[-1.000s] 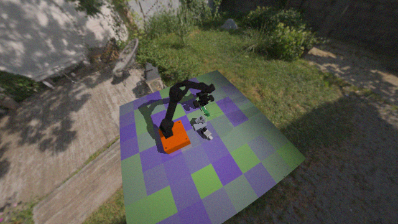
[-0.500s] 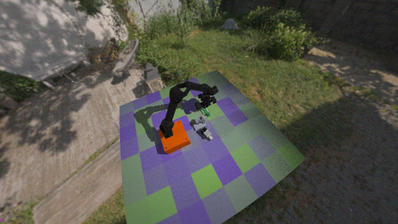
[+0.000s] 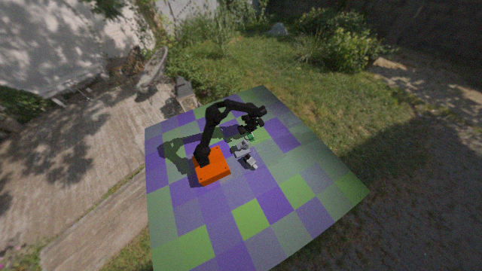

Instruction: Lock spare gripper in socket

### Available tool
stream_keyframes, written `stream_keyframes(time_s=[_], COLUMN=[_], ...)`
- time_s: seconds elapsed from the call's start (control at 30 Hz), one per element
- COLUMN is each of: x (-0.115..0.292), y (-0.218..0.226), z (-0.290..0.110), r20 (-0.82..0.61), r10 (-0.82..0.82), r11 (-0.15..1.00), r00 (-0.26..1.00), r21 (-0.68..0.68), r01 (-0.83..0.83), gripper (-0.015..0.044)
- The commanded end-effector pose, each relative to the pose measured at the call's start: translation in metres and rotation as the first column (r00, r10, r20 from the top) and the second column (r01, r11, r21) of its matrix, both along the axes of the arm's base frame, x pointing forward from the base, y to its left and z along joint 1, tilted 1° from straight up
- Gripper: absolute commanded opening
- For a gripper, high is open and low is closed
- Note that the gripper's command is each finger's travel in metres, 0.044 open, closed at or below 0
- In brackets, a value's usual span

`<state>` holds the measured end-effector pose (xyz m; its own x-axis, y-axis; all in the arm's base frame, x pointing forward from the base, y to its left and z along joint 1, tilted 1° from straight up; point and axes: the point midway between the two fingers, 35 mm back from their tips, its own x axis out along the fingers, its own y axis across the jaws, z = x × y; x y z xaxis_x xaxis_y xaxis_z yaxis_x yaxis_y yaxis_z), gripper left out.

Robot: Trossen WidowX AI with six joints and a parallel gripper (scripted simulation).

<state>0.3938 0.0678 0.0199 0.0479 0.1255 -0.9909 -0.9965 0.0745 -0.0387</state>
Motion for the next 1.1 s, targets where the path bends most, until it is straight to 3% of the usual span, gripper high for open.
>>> stream_keyframes(time_s=[0.0, 1.07], x=[-0.001, 0.0], y=[0.0, -0.001], z=[-0.007, -0.04], r20=[-0.004, 0.008], r10=[0.004, 0.004], r11=[1.0, 1.0], r00=[1.0, 1.0], r21=[0.0, 0.001], r01=[-0.004, -0.004], gripper=[0.0, 0.0])
